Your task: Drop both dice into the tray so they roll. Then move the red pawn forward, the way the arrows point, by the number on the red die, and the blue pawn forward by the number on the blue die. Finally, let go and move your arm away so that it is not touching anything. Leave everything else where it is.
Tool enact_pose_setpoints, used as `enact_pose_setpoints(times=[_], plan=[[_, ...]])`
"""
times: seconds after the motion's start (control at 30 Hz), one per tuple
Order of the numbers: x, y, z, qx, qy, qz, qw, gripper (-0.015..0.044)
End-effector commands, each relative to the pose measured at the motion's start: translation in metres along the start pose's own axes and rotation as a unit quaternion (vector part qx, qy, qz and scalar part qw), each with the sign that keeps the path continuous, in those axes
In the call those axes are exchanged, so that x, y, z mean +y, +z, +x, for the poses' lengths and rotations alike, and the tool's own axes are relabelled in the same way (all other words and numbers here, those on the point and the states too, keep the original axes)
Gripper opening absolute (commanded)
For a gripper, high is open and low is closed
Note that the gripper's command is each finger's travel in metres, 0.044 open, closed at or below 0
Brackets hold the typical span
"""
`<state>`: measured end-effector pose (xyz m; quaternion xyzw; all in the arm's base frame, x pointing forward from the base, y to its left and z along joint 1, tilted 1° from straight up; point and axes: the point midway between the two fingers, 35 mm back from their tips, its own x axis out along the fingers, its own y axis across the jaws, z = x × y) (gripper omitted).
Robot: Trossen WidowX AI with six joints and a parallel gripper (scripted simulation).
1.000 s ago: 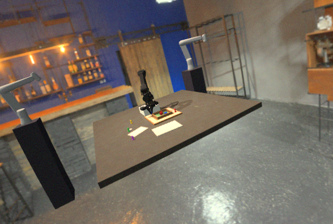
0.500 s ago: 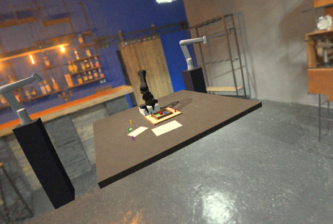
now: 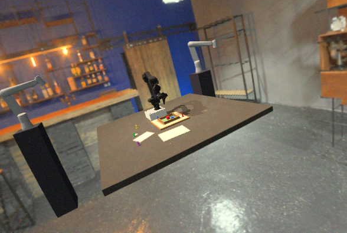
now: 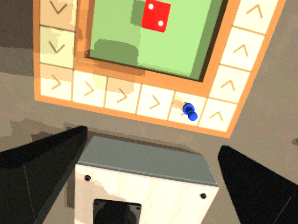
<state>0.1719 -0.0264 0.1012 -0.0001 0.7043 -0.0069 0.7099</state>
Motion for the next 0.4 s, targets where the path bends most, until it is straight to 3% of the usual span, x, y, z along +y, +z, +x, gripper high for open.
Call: enact_pose_setpoints(times=[0.0,0.37], plan=[[0.0178,-0.0038,-0.0222,-0.001,0.001,0.026,1.000,0.0440],[0.0121,-0.0009,-0.0153,-0.005,0.001,0.011,1.000,0.0440]])
